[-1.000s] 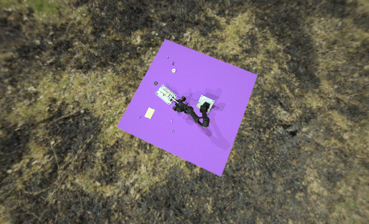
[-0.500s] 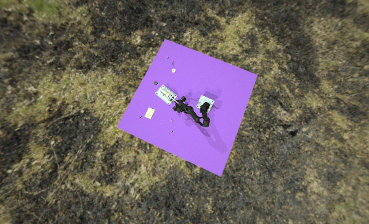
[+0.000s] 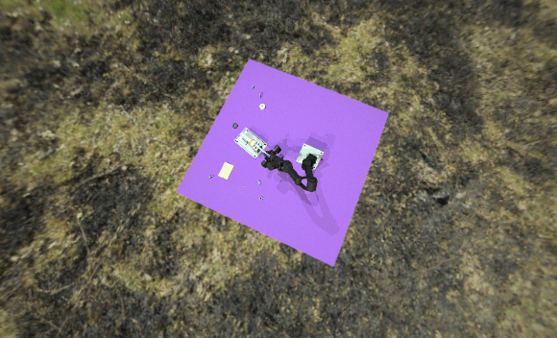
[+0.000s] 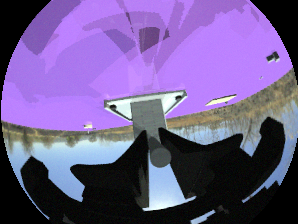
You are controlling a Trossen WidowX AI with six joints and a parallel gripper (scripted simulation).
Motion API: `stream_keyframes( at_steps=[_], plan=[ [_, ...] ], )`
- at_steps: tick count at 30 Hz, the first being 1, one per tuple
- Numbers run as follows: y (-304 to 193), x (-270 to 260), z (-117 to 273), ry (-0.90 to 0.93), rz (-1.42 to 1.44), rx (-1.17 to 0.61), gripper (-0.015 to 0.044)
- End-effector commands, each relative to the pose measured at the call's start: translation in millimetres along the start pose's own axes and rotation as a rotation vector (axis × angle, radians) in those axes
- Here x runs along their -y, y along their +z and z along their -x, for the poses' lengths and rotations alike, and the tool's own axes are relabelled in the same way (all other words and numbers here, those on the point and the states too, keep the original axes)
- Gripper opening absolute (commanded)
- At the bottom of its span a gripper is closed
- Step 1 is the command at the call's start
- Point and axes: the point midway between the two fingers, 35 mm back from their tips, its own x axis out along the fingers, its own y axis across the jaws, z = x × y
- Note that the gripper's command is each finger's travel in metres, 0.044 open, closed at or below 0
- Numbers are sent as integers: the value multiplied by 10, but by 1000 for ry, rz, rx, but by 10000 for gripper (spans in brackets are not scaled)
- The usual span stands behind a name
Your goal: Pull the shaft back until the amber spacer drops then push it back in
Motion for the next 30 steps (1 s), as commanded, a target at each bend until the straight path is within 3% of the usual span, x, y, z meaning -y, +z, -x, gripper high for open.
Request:
stream_keyframes(
  at_steps=[1,30],
  plan=[
    [10,3,6,-2,-2,2,0],
    [28,3,38,-2,-2,3,0]
  ],
)
